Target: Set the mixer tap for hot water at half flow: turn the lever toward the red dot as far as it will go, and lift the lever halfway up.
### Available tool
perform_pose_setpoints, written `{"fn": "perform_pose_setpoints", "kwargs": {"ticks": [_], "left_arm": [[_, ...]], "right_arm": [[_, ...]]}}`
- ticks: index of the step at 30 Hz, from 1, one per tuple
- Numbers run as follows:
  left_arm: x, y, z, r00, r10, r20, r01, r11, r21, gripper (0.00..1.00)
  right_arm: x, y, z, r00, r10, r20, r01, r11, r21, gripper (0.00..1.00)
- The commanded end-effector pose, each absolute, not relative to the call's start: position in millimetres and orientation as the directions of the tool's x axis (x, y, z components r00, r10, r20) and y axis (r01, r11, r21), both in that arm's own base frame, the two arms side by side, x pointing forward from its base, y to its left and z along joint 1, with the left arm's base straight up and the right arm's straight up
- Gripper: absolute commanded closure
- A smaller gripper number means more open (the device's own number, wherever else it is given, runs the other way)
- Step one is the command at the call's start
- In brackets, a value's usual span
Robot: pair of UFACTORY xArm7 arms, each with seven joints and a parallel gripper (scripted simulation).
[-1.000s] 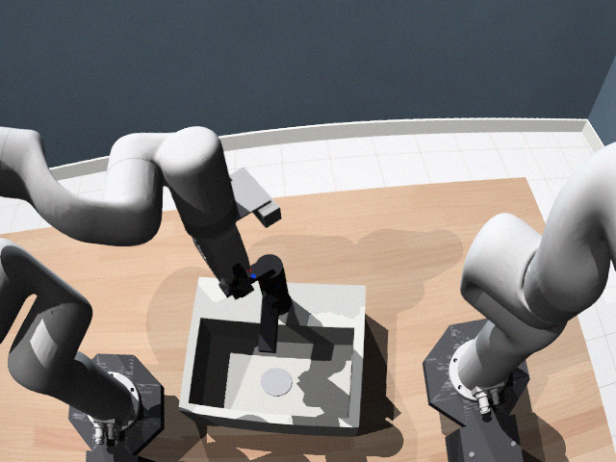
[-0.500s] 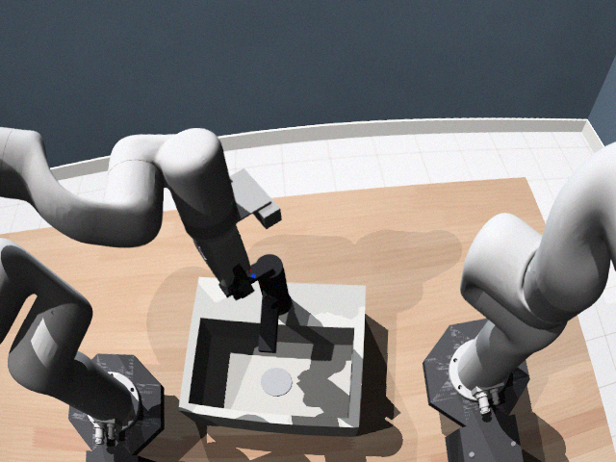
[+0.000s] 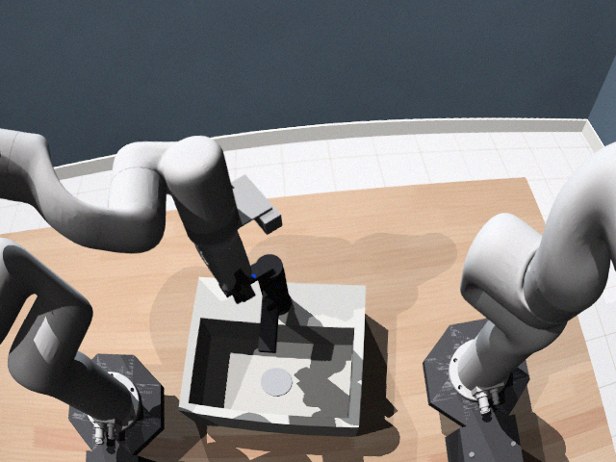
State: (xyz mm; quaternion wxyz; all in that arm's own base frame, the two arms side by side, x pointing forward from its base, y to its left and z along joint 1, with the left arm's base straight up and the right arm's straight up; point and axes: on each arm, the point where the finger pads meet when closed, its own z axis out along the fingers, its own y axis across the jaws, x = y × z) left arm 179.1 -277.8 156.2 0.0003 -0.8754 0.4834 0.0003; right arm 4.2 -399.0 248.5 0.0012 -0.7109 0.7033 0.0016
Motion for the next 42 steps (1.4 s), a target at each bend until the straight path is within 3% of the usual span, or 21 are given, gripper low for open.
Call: {"fn": "perform_pose_setpoints", "kwargs": {"ticks": [1,42], "left_arm": [[179.7,-278.9,154.9,0.533,-0.846,0.003,-0.846,-0.533,0.0,0.36],[179.7,-279.0,135.6,0.533,-0.846,0.003,-0.846,-0.533,0.0,0.36]], "right_arm": [[4.3,-400.0,250.0,0.011,-1.0,0.0,-1.0,-0.011,0.0,0.0],[4.3,-400.0,250.0,0.011,-1.0,0.0,-1.0,-0.011,0.0,0.0]]}}
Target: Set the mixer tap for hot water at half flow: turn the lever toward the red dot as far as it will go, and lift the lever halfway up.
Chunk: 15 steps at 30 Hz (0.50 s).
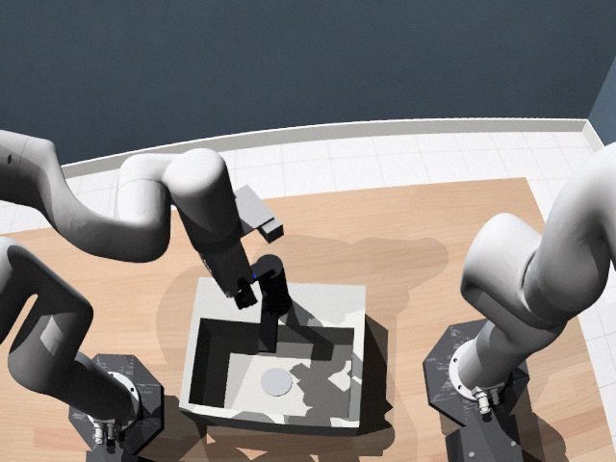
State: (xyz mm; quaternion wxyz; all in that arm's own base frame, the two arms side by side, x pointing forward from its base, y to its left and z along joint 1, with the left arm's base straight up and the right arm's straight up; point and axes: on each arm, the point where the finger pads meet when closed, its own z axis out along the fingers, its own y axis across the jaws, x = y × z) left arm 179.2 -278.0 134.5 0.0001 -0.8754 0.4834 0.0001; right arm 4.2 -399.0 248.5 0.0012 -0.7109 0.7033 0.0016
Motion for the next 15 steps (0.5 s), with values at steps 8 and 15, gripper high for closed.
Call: {"fn": "perform_pose_setpoints", "kwargs": {"ticks": [8,15], "left_arm": [[179.7,-279.0,135.6,0.533,-0.846,0.003,-0.846,-0.533,0.0,1.0],[179.7,-279.0,135.6,0.533,-0.846,0.003,-0.846,-0.533,0.0,1.0]], "right_arm": [[4.3,-400.0,250.0,0.011,-1.0,0.0,-1.0,-0.011,0.0,0.0],[4.3,-400.0,250.0,0.011,-1.0,0.0,-1.0,-0.011,0.0,0.0]]}}
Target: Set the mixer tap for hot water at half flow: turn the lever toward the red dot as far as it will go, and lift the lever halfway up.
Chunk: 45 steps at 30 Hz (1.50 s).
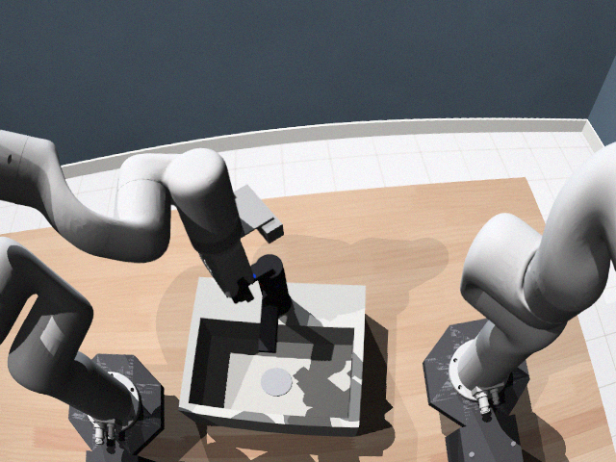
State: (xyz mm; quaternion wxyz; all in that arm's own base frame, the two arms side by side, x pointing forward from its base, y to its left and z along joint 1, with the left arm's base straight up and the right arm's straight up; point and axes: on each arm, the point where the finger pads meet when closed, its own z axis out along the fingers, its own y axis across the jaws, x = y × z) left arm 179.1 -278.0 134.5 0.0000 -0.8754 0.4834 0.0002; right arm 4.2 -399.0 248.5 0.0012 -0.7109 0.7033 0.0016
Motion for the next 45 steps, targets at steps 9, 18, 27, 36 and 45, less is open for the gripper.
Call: {"fn": "perform_pose_setpoints", "kwargs": {"ticks": [9,18,27,36,45], "left_arm": [[179.7,-279.0,135.6,0.533,-0.846,0.003,-0.846,-0.533,0.0,1.0],[179.7,-279.0,135.6,0.533,-0.846,0.003,-0.846,-0.533,0.0,1.0],[179.7,-279.0,135.6,0.533,-0.846,0.003,-0.846,-0.533,0.0,1.0],[180.2,-279.7,138.0,0.533,-0.846,0.003,-0.846,-0.533,0.0,1.0],[181.6,-282.0,144.8,0.533,-0.846,0.003,-0.846,-0.533,0.0,1.0]], "right_arm": [[4.3,-400.0,250.0,0.011,-1.0,0.0,-1.0,-0.011,0.0,0.0],[4.3,-400.0,250.0,0.011,-1.0,0.0,-1.0,-0.011,0.0,0.0],[4.3,-400.0,250.0,0.011,-1.0,0.0,-1.0,-0.011,0.0,0.0],[4.3,-400.0,250.0,0.011,-1.0,0.0,-1.0,-0.011,0.0,0.0],[4.3,-400.0,250.0,0.011,-1.0,0.0,-1.0,-0.011,0.0,0.0]]}}
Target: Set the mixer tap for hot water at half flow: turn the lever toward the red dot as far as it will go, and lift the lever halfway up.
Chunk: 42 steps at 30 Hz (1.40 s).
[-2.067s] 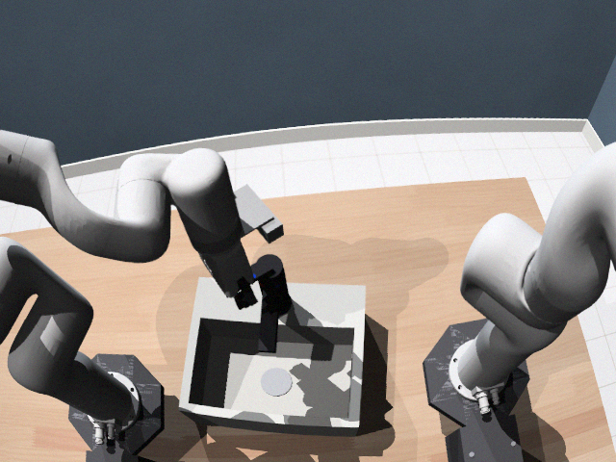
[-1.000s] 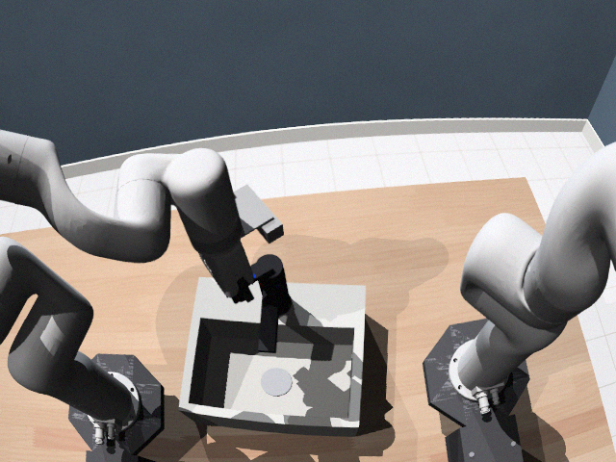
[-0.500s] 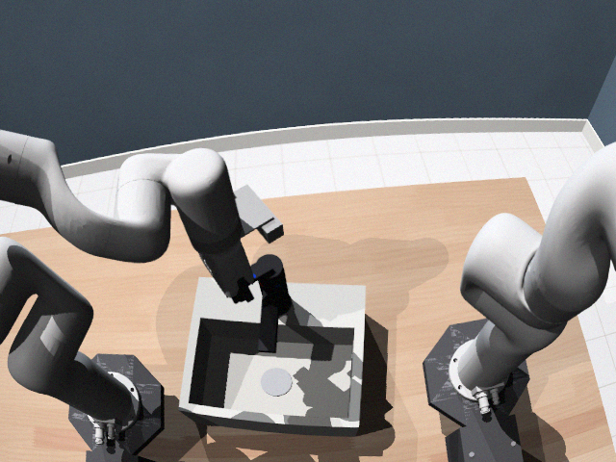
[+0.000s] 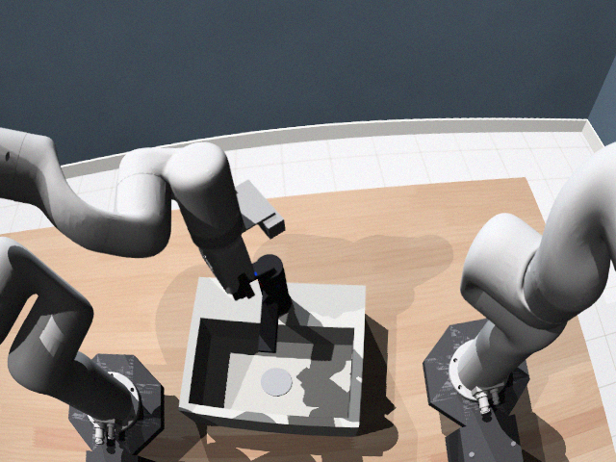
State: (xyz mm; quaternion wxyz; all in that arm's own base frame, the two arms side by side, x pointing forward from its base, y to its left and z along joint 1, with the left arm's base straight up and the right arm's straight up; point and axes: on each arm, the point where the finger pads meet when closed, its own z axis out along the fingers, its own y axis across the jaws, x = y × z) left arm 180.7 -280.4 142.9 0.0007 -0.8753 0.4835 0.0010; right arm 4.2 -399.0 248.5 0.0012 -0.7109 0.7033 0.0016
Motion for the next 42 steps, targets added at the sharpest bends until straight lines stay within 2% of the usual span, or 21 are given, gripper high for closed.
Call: {"fn": "perform_pose_setpoints", "kwargs": {"ticks": [1,7,8,42], "left_arm": [[181.6,-282.0,144.8,0.533,-0.846,0.003,-0.846,-0.533,0.0,1.0],[181.6,-282.0,144.8,0.533,-0.846,0.003,-0.846,-0.533,0.0,1.0],[181.6,-282.0,144.8,0.533,-0.846,0.003,-0.846,-0.533,0.0,0.36],[181.6,-282.0,144.8,0.533,-0.846,0.003,-0.846,-0.533,0.0,0.36]], "right_arm": [[4.3,-400.0,250.0,0.011,-1.0,0.0,-1.0,-0.011,0.0,0.0],[4.3,-400.0,250.0,0.011,-1.0,0.0,-1.0,-0.011,0.0,0.0],[4.3,-400.0,250.0,0.011,-1.0,0.0,-1.0,-0.011,0.0,0.0],[4.3,-400.0,250.0,0.011,-1.0,0.0,-1.0,-0.011,0.0,0.0]]}}
